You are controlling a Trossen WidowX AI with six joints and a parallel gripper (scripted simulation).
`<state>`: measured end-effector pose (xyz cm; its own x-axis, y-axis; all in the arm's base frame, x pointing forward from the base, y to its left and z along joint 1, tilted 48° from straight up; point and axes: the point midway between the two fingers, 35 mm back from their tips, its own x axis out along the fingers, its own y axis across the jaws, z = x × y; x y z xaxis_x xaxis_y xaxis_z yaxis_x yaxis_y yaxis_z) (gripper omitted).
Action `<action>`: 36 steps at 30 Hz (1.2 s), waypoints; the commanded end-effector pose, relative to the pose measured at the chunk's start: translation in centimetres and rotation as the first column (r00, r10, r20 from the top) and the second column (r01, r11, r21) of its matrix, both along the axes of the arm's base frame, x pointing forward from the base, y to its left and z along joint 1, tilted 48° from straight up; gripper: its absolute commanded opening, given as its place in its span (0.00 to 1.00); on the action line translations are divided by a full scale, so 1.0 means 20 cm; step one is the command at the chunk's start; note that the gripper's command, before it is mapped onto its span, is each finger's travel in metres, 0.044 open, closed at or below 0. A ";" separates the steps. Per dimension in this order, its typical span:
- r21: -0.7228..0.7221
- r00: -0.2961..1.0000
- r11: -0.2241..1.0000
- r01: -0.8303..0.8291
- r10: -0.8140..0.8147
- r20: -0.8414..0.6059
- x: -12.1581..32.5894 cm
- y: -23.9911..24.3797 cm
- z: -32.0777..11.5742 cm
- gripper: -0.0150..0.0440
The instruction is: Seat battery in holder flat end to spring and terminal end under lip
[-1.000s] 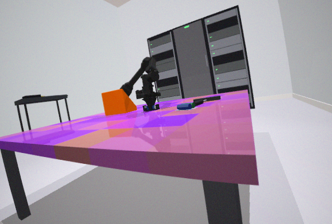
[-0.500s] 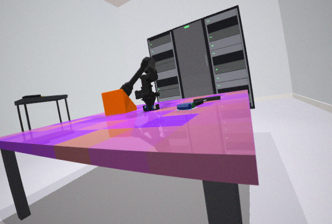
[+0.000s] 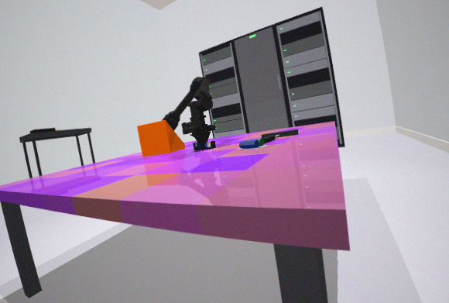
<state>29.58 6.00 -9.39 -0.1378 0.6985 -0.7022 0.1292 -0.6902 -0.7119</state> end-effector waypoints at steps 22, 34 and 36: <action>-0.001 1.000 1.000 -0.001 0.001 -0.004 0.01 -0.05 0.05 0.57; -0.005 1.000 1.000 -0.001 0.001 -0.004 0.07 -0.34 0.30 1.00; -0.005 1.000 1.000 -0.001 0.001 -0.004 0.07 -0.34 0.30 1.00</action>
<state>31.11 -0.70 -3.55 -0.1289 0.6990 -0.7034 0.1199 -0.6932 -0.7107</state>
